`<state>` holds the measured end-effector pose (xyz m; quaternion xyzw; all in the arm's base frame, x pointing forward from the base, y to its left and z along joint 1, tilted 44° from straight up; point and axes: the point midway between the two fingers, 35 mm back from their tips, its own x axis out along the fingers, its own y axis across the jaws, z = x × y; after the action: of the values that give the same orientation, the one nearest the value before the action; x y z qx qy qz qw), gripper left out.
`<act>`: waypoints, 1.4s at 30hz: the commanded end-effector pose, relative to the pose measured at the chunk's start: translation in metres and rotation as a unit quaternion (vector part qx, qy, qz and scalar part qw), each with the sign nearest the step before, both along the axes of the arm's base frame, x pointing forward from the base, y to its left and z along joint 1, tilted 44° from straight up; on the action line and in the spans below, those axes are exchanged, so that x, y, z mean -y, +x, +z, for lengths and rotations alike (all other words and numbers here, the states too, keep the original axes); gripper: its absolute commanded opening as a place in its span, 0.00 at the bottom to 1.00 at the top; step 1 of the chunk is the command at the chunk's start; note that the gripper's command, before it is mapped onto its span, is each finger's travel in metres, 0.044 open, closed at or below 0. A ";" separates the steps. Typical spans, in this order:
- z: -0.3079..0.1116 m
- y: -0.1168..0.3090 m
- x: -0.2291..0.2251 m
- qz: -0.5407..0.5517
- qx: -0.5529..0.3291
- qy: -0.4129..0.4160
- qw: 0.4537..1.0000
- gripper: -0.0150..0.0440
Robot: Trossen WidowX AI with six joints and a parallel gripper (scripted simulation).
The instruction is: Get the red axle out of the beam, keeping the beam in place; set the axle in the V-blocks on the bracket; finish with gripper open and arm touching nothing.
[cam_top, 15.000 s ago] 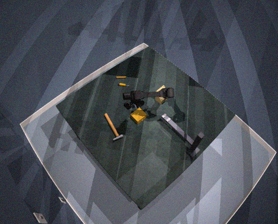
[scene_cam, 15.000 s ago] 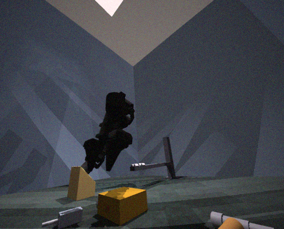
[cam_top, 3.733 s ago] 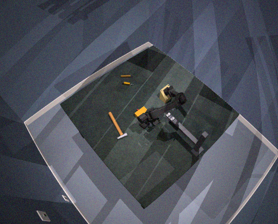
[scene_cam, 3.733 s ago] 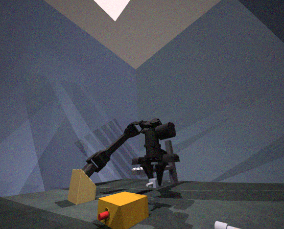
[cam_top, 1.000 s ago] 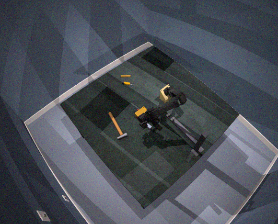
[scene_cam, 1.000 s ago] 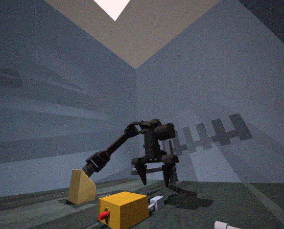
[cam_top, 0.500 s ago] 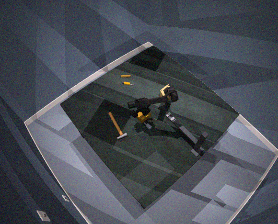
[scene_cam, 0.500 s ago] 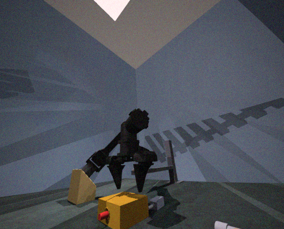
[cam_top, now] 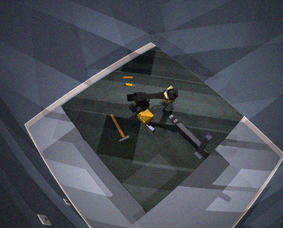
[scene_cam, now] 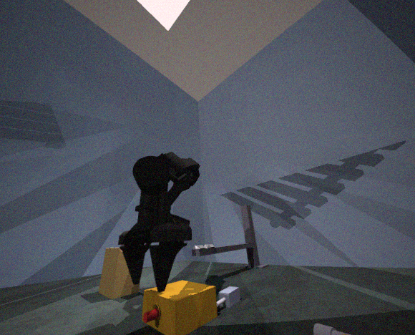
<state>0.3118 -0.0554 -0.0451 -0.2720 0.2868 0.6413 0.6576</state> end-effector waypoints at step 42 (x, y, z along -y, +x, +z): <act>-0.036 -0.002 -0.032 0.005 0.000 0.000 1.000 0.56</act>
<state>0.3100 -0.0237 -0.0808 -0.2735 0.2857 0.6443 0.6545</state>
